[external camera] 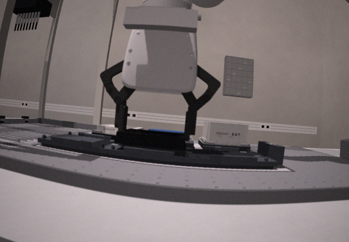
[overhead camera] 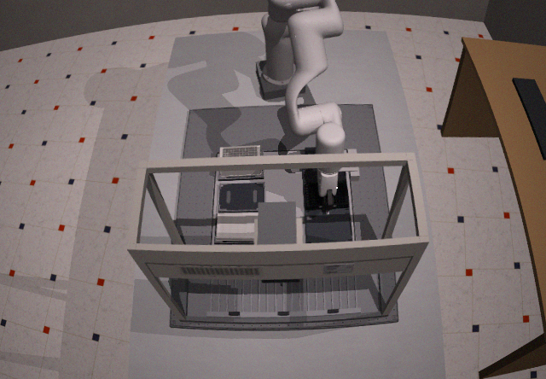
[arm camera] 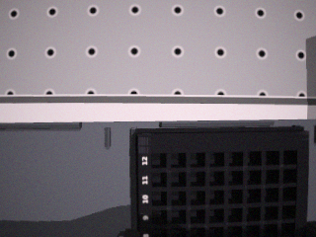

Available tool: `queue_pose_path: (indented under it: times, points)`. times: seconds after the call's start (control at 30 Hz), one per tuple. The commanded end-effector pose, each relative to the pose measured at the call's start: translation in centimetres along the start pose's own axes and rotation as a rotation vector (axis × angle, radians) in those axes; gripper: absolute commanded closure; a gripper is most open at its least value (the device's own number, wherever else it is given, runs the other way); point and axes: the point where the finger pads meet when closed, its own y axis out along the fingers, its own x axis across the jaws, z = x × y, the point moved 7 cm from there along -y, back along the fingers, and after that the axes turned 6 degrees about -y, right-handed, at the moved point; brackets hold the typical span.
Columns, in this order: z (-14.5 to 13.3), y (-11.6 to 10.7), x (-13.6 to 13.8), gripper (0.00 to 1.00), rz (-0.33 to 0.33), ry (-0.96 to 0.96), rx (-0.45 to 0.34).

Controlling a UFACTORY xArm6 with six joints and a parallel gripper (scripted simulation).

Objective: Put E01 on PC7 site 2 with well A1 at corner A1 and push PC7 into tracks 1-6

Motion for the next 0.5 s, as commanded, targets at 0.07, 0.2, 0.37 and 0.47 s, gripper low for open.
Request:
queue_pose_path:
  times: [0.07,0.2,0.37,0.47]
  points:
    - [0.02,0.34,0.14,1.00,-0.005,0.000,0.001]
    - [0.02,0.55,0.14,1.00,-0.005,0.000,0.001]
    - [0.02,0.55,0.14,1.00,-0.005,0.000,0.001]
    - [0.02,0.55,0.14,1.00,-0.005,0.000,0.001]
